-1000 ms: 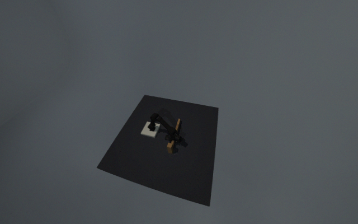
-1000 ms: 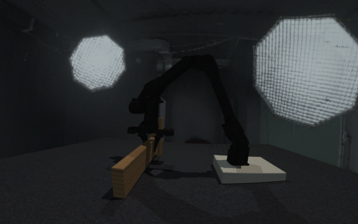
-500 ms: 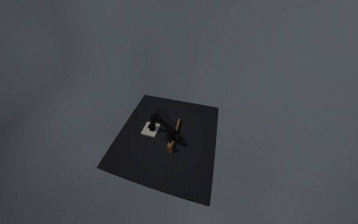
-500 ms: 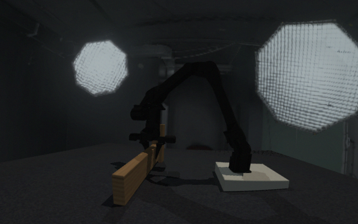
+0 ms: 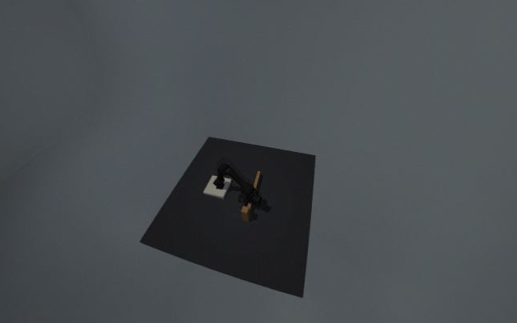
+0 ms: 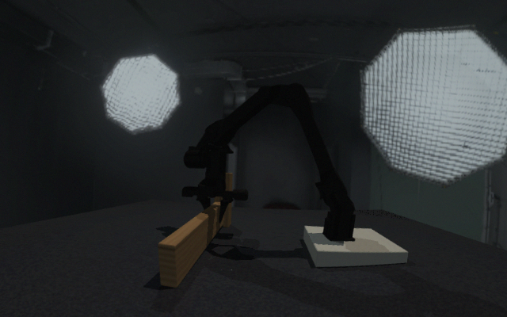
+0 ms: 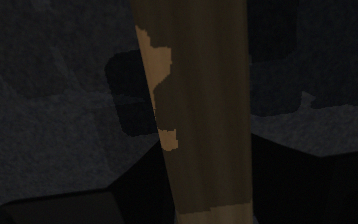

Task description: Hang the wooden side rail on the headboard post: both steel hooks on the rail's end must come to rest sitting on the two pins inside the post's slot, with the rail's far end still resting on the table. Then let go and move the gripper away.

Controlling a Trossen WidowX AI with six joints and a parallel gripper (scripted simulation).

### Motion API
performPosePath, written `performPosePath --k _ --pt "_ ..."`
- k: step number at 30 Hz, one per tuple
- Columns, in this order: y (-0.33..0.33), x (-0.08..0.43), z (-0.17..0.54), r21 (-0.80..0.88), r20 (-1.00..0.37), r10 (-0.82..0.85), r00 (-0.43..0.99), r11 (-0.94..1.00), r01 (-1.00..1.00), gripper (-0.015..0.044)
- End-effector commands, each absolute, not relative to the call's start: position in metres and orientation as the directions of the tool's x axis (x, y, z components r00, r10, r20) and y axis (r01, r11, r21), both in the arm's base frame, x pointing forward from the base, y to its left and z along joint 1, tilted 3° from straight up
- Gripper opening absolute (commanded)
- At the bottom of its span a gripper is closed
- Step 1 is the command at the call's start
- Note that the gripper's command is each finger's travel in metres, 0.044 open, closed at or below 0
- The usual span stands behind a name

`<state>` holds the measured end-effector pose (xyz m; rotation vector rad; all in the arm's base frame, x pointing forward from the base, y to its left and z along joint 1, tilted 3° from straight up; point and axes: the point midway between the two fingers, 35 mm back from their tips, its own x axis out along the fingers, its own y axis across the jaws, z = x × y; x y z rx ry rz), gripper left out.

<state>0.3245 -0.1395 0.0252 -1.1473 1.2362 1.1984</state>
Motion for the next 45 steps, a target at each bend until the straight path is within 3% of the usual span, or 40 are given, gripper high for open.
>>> performPosePath --k 1,26,42,45 --pt "-0.140 0.325 0.025 0.023 -1.000 0.014 -0.023 0.052 -0.998 0.0000" --pt "-0.140 0.325 0.021 0.023 -1.000 0.014 -0.023 0.052 -0.998 0.0000" --pt "-0.140 0.325 0.043 0.025 -1.000 0.017 -0.024 0.051 -0.998 0.0420" --pt "-0.140 0.325 0.062 0.023 -1.000 0.014 -0.022 0.052 -0.998 0.0440"
